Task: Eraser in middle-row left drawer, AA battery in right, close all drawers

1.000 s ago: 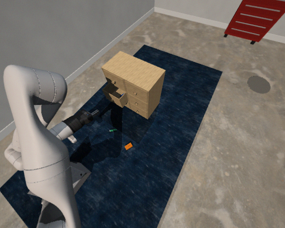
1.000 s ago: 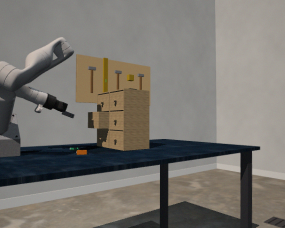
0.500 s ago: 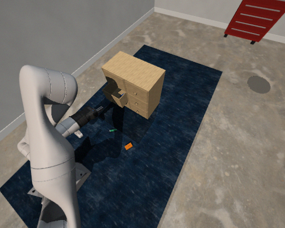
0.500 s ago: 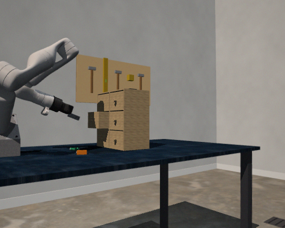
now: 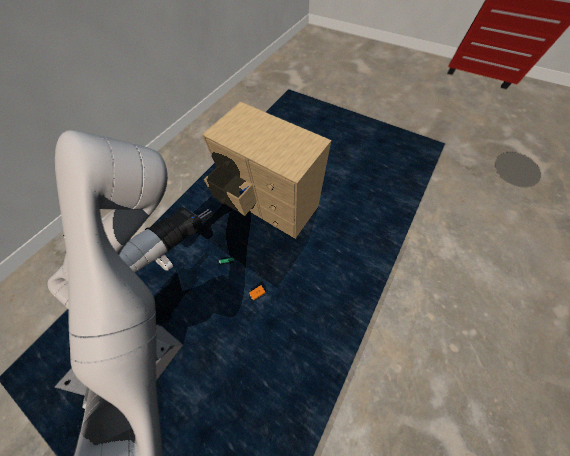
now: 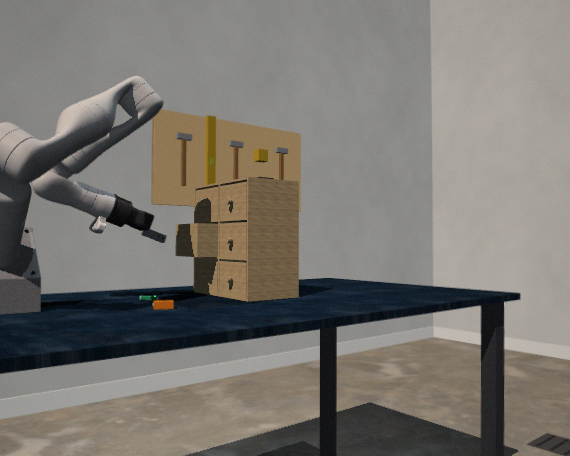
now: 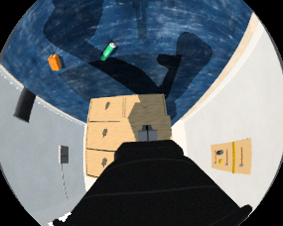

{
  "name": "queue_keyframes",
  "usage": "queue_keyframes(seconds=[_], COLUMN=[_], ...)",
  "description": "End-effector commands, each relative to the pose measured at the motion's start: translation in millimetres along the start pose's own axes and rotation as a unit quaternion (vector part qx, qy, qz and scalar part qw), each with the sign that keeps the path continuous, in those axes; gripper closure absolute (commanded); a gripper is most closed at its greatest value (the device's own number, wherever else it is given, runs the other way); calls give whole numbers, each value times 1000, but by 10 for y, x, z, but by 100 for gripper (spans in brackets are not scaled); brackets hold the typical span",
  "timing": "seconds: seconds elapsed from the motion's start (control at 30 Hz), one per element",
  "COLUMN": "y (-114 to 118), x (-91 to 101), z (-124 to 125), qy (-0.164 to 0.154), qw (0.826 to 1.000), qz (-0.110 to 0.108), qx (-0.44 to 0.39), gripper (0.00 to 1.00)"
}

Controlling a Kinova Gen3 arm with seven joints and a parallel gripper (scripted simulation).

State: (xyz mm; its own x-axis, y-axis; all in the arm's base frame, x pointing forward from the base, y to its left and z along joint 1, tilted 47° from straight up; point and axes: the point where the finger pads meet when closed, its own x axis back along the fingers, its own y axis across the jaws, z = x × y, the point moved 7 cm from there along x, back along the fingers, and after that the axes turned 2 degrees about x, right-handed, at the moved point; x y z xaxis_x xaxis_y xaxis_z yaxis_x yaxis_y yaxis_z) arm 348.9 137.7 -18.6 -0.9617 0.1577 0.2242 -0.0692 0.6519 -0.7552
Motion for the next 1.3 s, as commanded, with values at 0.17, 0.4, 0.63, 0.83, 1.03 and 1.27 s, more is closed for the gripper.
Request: queue_keyframes(seconds=[0.17,0.4,0.63,0.83,1.03,1.27], y=[-13,-13,-13,-13,-13,-13], x=[-65,-92,-93,-93,-93,-93], z=[-12,-13,-13,-13,-13,-13], qy=[0,0,0,0,0,0], qw=[1000,1000,1000,1000,1000,1000], qz=[3,3,3,3,3,3], qx=[-3,-3,-3,-3,-3,-3], gripper=[100,100,100,100,100,100])
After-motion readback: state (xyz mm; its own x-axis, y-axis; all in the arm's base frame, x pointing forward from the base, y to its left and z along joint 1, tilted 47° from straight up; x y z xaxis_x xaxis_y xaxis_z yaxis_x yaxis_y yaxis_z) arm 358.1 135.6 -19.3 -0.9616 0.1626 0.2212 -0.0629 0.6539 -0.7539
